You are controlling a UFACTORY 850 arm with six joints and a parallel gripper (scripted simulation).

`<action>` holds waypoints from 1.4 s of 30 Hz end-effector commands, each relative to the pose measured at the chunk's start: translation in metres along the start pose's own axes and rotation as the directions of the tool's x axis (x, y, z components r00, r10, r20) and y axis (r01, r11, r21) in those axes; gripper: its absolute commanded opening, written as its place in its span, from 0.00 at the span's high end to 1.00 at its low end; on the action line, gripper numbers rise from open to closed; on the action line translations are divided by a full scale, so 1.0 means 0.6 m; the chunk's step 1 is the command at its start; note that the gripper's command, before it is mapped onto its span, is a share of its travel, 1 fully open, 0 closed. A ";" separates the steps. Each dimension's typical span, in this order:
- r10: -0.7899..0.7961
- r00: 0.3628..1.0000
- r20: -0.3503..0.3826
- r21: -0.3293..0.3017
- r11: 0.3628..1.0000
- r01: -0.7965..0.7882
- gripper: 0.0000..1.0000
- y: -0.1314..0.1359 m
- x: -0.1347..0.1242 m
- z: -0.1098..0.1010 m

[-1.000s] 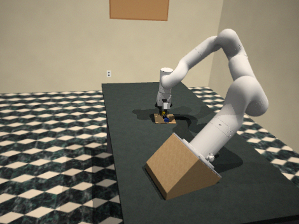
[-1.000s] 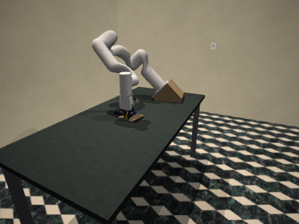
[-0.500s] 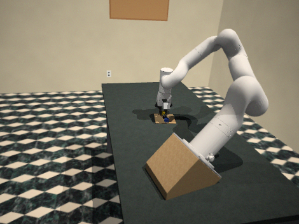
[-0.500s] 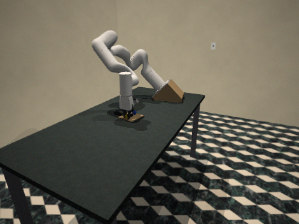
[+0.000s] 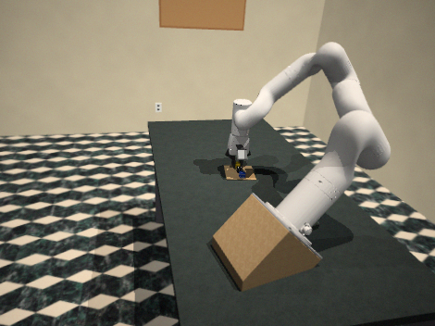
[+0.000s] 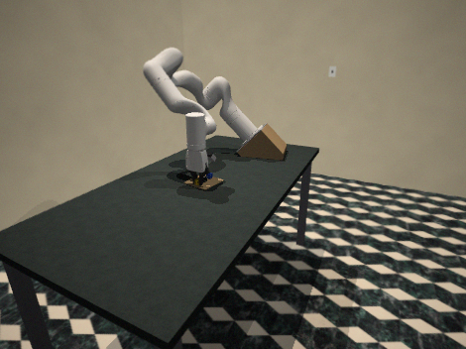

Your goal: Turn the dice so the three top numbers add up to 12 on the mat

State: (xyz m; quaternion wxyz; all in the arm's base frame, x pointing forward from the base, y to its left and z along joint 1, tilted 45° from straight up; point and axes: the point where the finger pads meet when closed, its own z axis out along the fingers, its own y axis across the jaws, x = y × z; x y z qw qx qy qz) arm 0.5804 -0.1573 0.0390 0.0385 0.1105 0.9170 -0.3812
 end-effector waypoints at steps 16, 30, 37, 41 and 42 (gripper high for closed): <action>0.000 1.000 0.001 0.000 1.000 0.000 0.79 0.000 -0.001 0.001; 0.000 1.000 0.001 0.000 1.000 0.000 0.79 0.000 -0.001 0.001; 0.000 1.000 0.001 0.000 1.000 0.000 0.79 0.000 -0.001 0.001; 0.000 1.000 0.001 0.000 1.000 0.000 0.79 0.000 -0.001 0.001; 0.000 1.000 0.001 0.000 1.000 0.000 0.75 0.000 -0.001 0.001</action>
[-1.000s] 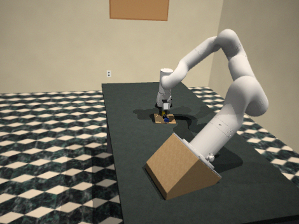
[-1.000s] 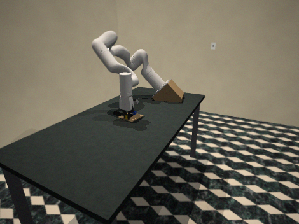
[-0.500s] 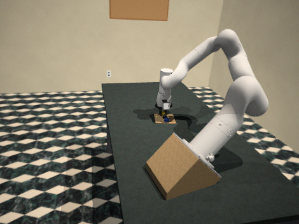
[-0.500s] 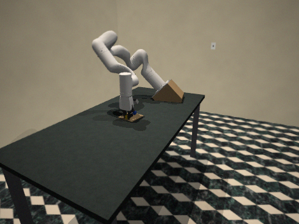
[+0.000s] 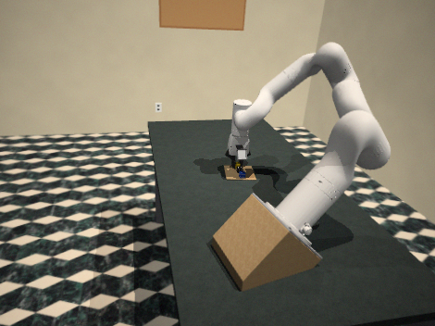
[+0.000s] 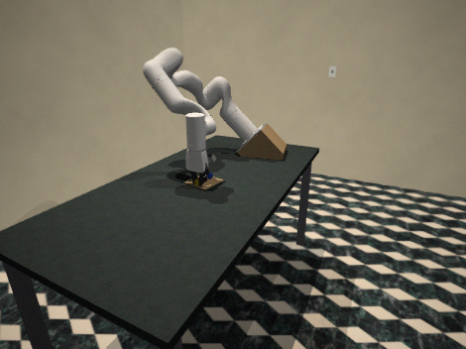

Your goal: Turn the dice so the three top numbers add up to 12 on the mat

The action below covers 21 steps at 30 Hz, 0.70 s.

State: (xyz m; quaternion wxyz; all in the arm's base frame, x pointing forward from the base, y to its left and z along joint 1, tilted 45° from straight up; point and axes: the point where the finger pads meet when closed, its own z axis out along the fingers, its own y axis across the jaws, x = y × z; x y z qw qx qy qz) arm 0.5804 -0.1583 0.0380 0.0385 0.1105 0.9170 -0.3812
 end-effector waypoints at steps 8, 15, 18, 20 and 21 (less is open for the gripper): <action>0.000 1.000 0.001 0.000 1.000 0.000 0.67 0.000 -0.001 -0.001; 0.000 1.000 0.001 0.000 1.000 0.000 0.58 0.000 -0.001 -0.001; 0.000 1.000 0.001 0.000 1.000 0.000 0.58 0.000 -0.001 -0.001; 0.000 1.000 0.001 0.000 1.000 0.000 0.58 0.000 -0.001 -0.001; 0.000 1.000 0.001 0.000 1.000 0.000 0.58 0.000 -0.001 -0.001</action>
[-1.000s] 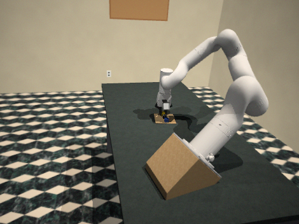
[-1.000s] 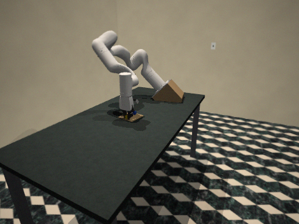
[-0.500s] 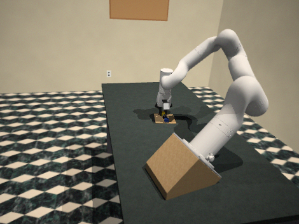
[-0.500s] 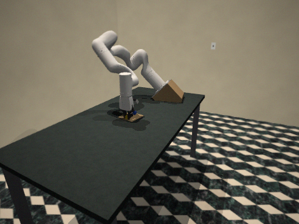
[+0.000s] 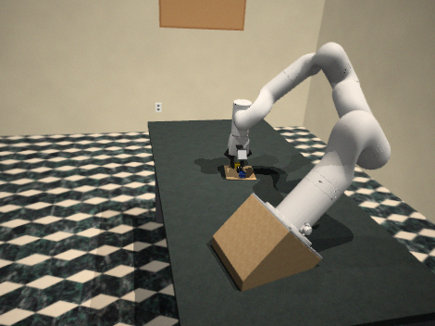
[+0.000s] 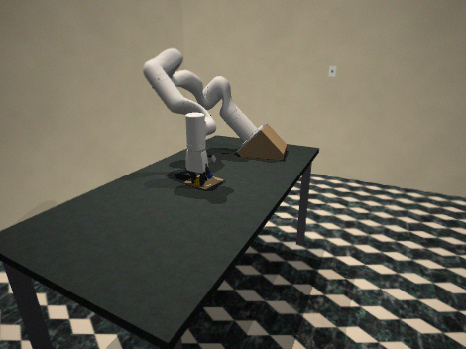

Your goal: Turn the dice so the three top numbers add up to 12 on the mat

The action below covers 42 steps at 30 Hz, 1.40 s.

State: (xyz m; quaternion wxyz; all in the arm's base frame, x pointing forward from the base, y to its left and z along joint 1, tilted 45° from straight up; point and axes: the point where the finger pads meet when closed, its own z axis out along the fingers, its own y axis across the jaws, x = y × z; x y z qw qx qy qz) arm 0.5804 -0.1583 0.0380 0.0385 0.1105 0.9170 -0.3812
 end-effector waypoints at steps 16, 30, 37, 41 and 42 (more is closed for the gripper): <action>0.000 1.000 0.001 0.000 1.000 0.000 0.58 0.000 -0.001 -0.057; 0.001 1.000 0.001 0.000 1.000 0.000 0.58 0.000 -0.001 -0.146; 0.000 1.000 0.001 0.000 1.000 0.000 0.58 0.000 -0.001 -0.151; 0.000 1.000 0.001 0.000 1.000 0.000 0.00 0.000 -0.001 -0.151; 0.000 1.000 0.001 0.000 1.000 0.000 0.00 0.000 -0.001 -0.151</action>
